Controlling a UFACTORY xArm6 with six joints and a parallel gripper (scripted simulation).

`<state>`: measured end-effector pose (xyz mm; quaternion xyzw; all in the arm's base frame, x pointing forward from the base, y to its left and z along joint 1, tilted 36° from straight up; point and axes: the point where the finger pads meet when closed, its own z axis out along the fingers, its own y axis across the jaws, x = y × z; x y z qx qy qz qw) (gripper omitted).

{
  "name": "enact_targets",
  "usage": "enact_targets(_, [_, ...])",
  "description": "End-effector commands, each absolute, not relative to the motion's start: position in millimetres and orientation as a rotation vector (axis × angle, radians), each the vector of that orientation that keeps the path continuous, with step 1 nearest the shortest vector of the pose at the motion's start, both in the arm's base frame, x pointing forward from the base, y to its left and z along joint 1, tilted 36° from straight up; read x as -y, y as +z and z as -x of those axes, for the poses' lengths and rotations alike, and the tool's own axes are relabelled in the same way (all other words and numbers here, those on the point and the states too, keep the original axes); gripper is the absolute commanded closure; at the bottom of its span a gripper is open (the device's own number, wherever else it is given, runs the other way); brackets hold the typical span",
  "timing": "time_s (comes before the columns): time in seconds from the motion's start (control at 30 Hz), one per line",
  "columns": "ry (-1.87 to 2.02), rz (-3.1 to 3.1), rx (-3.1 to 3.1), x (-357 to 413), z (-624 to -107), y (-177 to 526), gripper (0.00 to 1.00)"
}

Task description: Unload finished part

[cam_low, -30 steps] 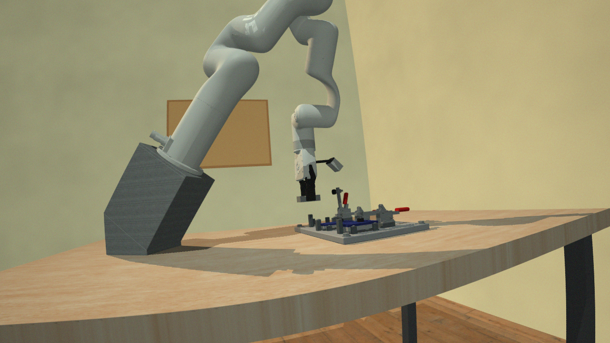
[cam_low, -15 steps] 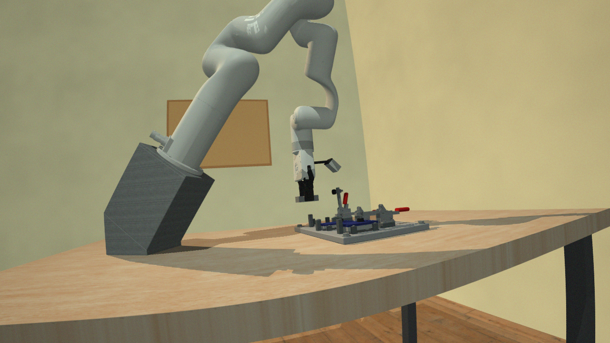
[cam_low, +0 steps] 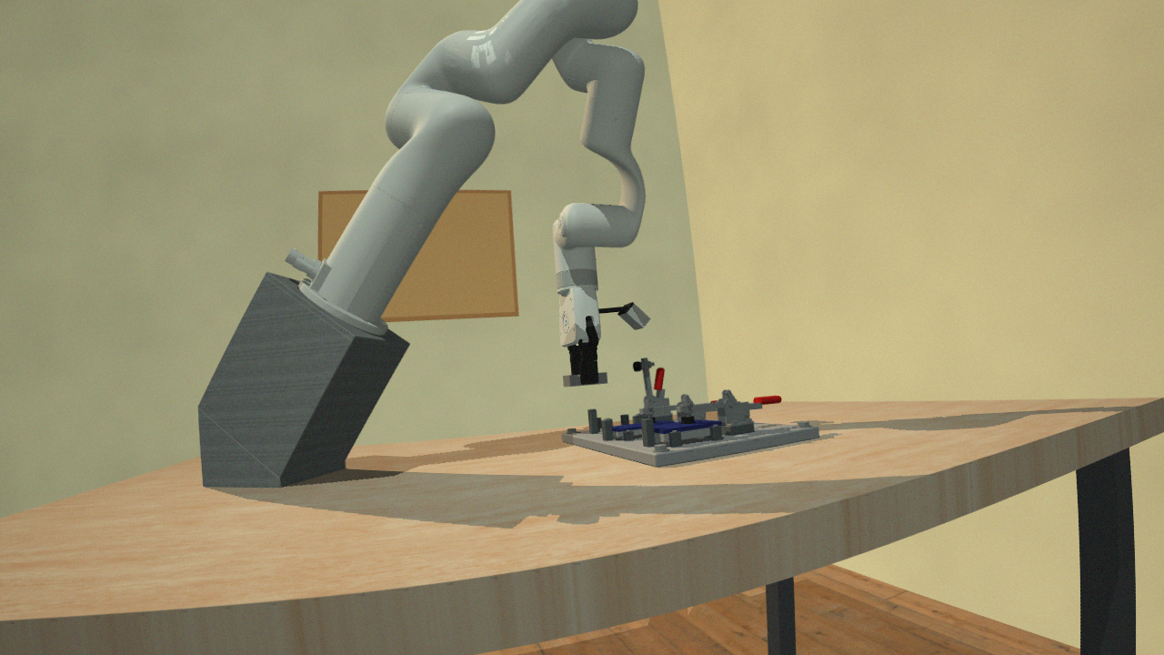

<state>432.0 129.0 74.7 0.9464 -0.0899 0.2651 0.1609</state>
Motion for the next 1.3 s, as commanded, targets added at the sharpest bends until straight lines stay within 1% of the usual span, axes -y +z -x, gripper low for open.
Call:
enact_targets(0.0, [0.761,-2.704,0.256,-130.0,-432.7,75.7,1.0])
enact_targets(1.27, [0.761,-2.704,0.256,-126.0,-438.2,66.4,1.0])
